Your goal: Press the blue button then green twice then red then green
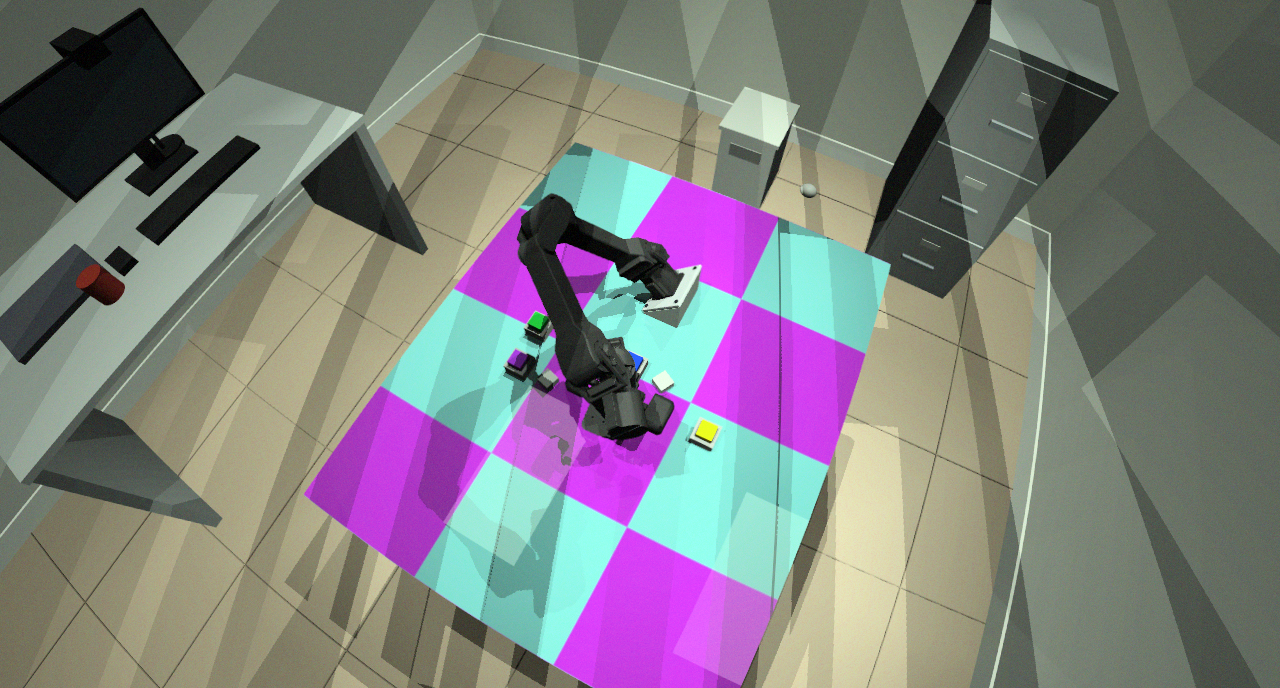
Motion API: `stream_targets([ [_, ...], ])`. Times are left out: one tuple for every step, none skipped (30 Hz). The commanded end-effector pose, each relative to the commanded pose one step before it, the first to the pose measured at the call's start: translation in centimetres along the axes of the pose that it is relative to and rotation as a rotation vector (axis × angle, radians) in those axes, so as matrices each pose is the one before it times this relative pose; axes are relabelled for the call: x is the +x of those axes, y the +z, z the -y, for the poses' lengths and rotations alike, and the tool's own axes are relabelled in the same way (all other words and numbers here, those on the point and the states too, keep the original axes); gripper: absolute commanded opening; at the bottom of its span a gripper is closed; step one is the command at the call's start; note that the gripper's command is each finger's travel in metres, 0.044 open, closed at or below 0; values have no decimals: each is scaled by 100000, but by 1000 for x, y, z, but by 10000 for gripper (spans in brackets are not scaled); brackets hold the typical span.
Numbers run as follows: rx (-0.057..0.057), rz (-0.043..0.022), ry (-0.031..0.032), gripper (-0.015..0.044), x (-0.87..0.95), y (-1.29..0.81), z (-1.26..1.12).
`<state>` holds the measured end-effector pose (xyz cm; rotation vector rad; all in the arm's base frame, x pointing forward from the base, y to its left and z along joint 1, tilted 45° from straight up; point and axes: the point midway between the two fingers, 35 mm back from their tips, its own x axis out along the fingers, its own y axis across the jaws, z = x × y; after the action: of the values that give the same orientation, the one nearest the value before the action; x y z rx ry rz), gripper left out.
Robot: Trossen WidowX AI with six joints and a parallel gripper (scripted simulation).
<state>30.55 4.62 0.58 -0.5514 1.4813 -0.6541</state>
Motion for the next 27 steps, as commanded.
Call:
stream_targets([
  [-551, -696, -678, 20, 1002, -147, 161],
  [2, 2, -7, 20, 165, -1, 2],
  [2, 1, -8, 20, 165, -2, 2],
  [2, 1, -9, 20, 165, -3, 3],
  [2, 1, -9, 20, 165, -4, 3],
  [2, 1, -10, 20, 164, -5, 4],
  [3, 1, -11, 20, 164, -5, 4],
  [3, 0, -12, 20, 164, -6, 5],
  [3, 0, -13, 20, 164, -7, 5],
  [3, 0, -12, 20, 136, -7, 5],
  [2, 0, -7, 20, 81, -4, 3],
  [1, 0, -2, 20, 27, -2, 1],
  [0, 0, 0, 20, 0, 0, 0],
  [0, 0, 0, 20, 0, 0, 0],
  [0, 0, 0, 20, 0, 0, 0],
  [0, 0, 0, 20, 0, 0, 0],
  [0, 0, 0, 20, 0, 0, 0],
  [0, 0, 0, 20, 0, 0, 0],
  [0, 0, 0, 20, 0, 0, 0],
  [0, 0, 0, 20, 0, 0, 0],
  [0, 0, 0, 20, 0, 0, 0],
  [0, 0, 0, 20, 0, 0, 0],
  [0, 0, 0, 20, 0, 0, 0],
  [0, 0, 0, 20, 0, 0, 0],
  [0, 0, 0, 20, 0, 0, 0],
  [0, 0, 0, 20, 0, 0, 0],
  [0, 0, 0, 20, 0, 0, 0],
])
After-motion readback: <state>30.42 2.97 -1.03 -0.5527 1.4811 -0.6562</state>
